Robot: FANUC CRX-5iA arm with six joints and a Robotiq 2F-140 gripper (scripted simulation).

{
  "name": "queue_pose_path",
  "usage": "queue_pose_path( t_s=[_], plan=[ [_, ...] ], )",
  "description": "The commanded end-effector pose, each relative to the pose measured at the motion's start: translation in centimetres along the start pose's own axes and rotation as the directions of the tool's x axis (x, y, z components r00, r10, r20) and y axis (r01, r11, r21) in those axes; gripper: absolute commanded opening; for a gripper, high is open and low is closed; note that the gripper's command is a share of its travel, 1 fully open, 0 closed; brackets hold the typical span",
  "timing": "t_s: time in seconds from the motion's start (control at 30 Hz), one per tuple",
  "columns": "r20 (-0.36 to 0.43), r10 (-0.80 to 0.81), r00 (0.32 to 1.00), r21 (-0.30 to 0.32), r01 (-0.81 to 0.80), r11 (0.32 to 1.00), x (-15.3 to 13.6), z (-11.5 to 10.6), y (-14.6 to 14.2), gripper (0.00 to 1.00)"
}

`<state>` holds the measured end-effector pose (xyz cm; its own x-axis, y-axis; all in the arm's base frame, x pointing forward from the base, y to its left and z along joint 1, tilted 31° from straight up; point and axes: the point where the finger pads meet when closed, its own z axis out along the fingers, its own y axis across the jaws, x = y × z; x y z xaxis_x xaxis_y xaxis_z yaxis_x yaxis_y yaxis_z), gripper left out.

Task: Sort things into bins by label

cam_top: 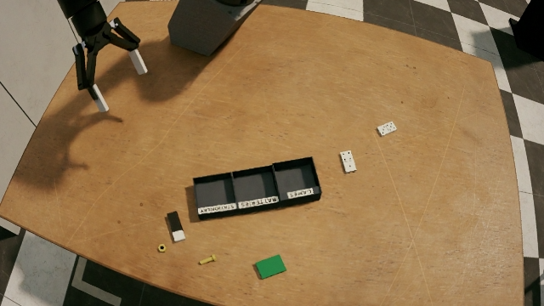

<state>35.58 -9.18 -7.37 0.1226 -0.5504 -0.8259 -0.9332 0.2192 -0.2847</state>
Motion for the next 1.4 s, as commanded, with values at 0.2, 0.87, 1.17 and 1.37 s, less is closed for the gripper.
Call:
queue_pose_path(
  t_s=[0.2, 0.87, 1.17, 1.37],
  plan=[
    [0.0, 0.0, 1.0, 0.0, 0.0, 1.0, 0.0, 0.0, 0.0, 1.0],
    [0.0, 0.0, 1.0, 0.0, 0.0, 1.0, -2.5, -4.8, -1.4, 0.15],
    [-0.044, -0.282, 0.958, -0.136, 0.274, 0.952, -4.3, -2.3, -2.9, 0.15],
    [-0.042, -0.443, 0.896, -0.214, 0.425, 0.88, -5.5, -1.3, -3.9, 0.15]
  ],
)
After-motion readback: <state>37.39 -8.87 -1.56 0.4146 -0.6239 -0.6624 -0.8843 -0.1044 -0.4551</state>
